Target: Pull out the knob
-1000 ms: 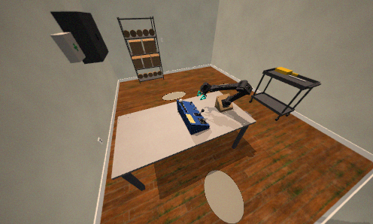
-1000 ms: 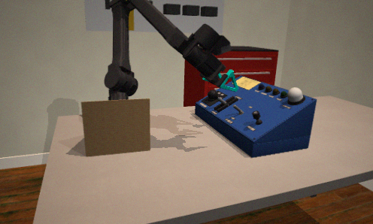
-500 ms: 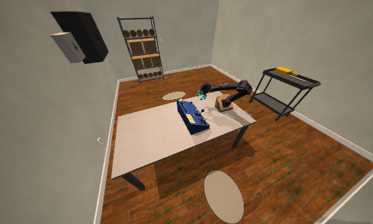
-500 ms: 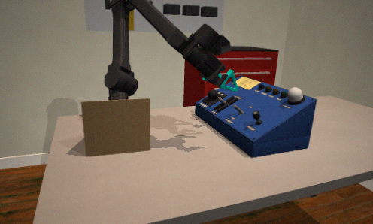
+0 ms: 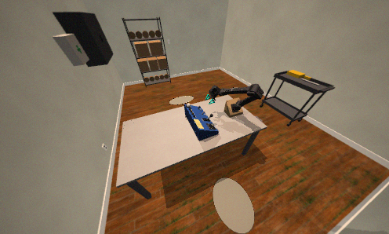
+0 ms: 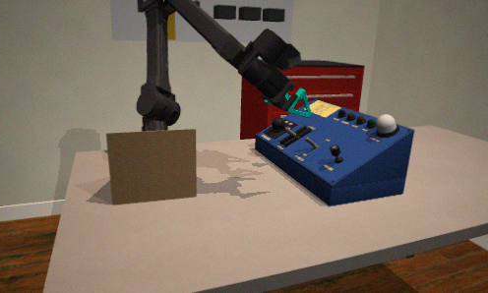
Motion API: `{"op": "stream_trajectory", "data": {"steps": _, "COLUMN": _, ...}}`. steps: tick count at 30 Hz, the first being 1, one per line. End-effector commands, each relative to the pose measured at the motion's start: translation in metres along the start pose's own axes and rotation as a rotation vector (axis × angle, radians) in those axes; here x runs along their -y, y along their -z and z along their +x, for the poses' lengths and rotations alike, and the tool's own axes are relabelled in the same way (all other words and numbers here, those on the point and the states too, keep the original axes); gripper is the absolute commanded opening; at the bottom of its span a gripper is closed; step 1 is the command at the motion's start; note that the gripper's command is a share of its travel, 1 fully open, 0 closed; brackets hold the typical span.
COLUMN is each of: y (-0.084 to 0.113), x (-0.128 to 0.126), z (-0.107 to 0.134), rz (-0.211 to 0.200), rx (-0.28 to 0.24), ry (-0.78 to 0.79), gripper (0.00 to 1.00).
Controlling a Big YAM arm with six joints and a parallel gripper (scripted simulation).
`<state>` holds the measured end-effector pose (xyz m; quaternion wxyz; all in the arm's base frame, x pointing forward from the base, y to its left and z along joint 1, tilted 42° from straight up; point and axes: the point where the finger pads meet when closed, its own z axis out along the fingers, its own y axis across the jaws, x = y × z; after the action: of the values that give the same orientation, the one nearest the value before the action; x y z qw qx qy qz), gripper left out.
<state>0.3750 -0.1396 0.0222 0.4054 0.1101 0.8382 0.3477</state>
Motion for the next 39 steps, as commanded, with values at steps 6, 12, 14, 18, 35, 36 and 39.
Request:
{"op": "stream_trajectory", "data": {"steps": 6, "y": 0.024, "x": 0.006, "z": -0.042, "rz": 0.014, "rx": 0.039, "ry": 0.061, "gripper": 1.00}}
{"op": "stream_trajectory", "data": {"steps": 12, "y": 0.033, "x": 0.011, "z": -0.041, "rz": 0.012, "rx": 0.028, "ry": 0.040, "gripper": 1.00}}
{"op": "stream_trajectory", "data": {"steps": 14, "y": 0.044, "x": 0.006, "z": -0.051, "rz": 0.017, "rx": 0.038, "ry": 0.063, "gripper": 1.00}}
{"op": "stream_trajectory", "data": {"steps": 18, "y": 0.059, "x": 0.005, "z": -0.057, "rz": 0.019, "rx": 0.037, "ry": 0.064, "gripper": 1.00}}
{"op": "stream_trajectory", "data": {"steps": 35, "y": 0.090, "x": 0.008, "z": -0.067, "rz": 0.017, "rx": 0.026, "ry": 0.053, "gripper": 1.00}}
{"op": "stream_trajectory", "data": {"steps": 36, "y": 0.084, "x": 0.003, "z": -0.061, "rz": 0.006, "rx": 0.013, "ry": 0.048, "gripper": 1.00}}
{"op": "stream_trajectory", "data": {"steps": 39, "y": 0.083, "x": 0.002, "z": -0.058, "rz": 0.003, "rx": 0.008, "ry": 0.046, "gripper": 1.00}}
